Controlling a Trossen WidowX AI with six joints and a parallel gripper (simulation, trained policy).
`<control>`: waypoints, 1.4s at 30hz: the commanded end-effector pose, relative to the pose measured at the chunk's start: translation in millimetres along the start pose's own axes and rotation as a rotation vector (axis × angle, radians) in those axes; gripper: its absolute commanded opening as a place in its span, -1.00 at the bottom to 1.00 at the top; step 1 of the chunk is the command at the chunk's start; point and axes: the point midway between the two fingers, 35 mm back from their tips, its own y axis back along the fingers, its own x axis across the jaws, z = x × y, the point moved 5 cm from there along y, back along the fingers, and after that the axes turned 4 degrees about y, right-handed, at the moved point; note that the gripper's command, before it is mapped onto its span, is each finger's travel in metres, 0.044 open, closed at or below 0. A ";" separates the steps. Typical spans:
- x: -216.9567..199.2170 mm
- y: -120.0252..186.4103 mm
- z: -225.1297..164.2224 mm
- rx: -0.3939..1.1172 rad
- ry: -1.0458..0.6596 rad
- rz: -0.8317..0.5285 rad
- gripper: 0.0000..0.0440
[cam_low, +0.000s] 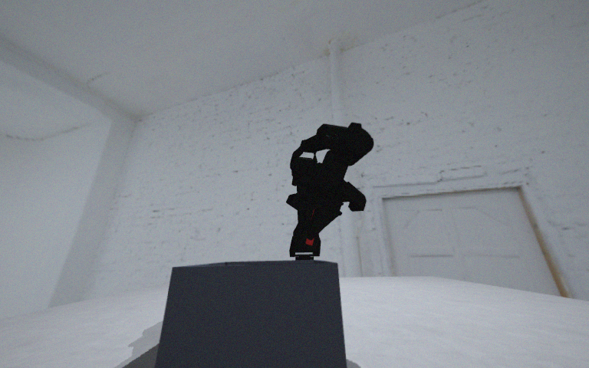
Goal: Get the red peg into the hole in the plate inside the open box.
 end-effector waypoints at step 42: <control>15.6 -113.2 90.1 0.169 0.200 0.142 0.36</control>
